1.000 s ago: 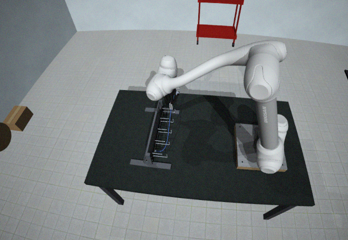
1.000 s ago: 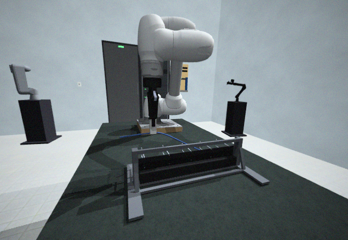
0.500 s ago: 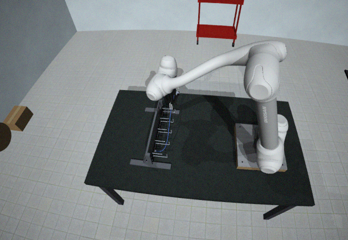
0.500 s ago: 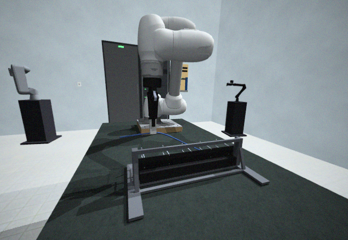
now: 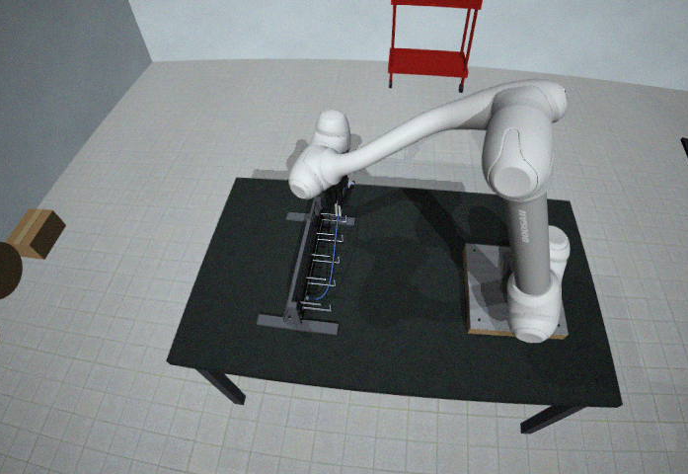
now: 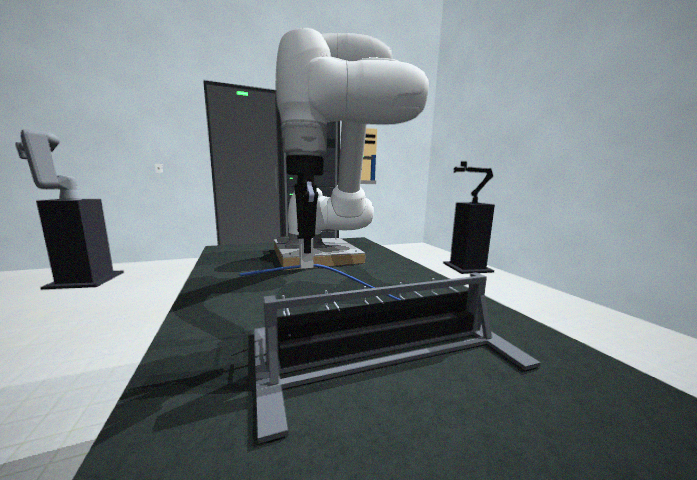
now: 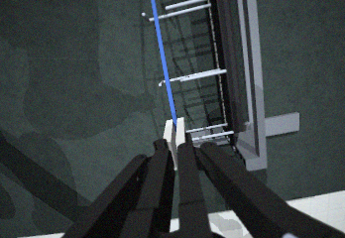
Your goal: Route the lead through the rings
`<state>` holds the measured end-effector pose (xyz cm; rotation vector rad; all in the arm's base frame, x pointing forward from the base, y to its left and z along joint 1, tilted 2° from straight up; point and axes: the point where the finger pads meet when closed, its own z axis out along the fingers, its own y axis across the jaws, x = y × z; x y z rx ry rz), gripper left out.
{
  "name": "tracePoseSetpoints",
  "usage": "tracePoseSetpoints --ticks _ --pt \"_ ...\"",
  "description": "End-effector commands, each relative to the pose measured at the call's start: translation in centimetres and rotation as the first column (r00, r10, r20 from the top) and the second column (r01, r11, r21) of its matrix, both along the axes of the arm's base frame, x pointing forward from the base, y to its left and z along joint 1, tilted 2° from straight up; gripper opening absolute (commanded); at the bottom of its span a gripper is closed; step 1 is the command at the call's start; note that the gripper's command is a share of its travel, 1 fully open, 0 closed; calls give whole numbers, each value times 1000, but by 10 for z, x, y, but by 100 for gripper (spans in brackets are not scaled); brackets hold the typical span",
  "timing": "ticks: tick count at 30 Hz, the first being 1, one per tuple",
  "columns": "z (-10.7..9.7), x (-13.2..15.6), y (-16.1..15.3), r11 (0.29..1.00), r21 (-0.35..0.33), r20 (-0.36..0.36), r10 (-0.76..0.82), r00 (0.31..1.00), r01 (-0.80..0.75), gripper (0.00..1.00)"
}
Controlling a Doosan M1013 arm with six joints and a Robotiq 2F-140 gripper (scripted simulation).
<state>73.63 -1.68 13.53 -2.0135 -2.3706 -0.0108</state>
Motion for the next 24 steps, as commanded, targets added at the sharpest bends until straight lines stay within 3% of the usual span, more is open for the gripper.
tracePoseSetpoints --ticks 1,24 --pt "0 0 0 1000 0 1 0 1000 0 0" --pt "-13 0 0 1000 0 0 0 1000 0 0"
